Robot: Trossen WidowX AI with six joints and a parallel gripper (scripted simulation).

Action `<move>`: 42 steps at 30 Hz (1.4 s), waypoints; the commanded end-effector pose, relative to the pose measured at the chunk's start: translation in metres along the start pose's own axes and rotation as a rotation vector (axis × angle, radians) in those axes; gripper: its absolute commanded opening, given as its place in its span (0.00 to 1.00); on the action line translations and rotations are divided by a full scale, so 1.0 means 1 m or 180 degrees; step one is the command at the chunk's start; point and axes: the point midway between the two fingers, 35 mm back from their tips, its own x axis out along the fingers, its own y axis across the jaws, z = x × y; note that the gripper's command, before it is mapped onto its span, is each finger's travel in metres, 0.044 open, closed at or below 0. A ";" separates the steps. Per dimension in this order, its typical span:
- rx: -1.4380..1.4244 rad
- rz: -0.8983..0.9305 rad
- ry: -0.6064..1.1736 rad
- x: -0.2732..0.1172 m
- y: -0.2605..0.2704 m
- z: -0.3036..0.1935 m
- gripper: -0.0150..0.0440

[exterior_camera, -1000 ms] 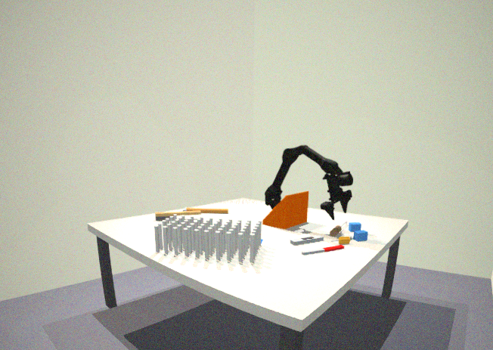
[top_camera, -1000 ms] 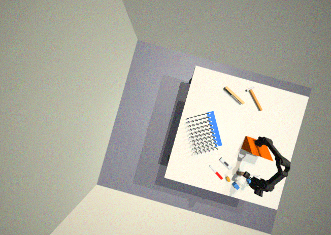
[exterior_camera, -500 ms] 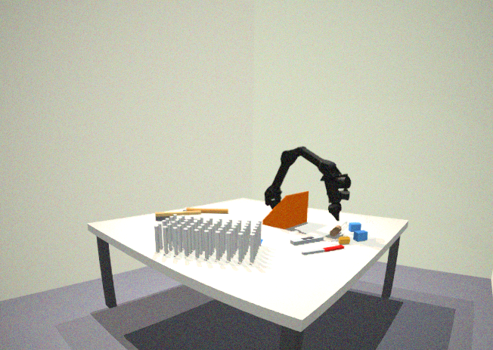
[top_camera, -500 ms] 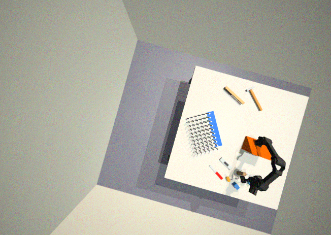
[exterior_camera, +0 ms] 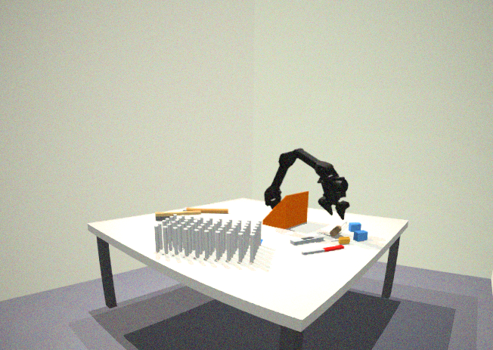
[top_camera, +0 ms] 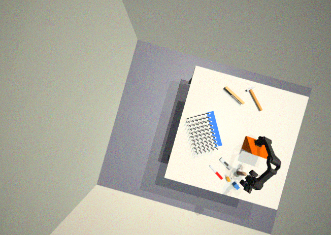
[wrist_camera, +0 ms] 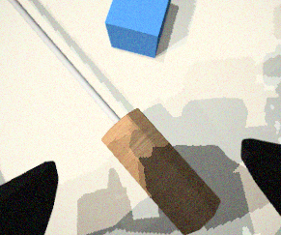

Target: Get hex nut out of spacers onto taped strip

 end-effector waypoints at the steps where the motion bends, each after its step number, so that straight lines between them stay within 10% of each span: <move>1: -0.2178 0.0014 -0.0384 -0.007 -0.009 -0.012 1.00; 19: -0.2178 0.0014 -0.0384 -0.007 -0.009 -0.012 1.00; 25: -0.2178 0.0014 -0.0384 -0.007 -0.009 -0.012 0.73; 42: -0.2178 0.0014 -0.0383 0.002 -0.011 -0.017 0.73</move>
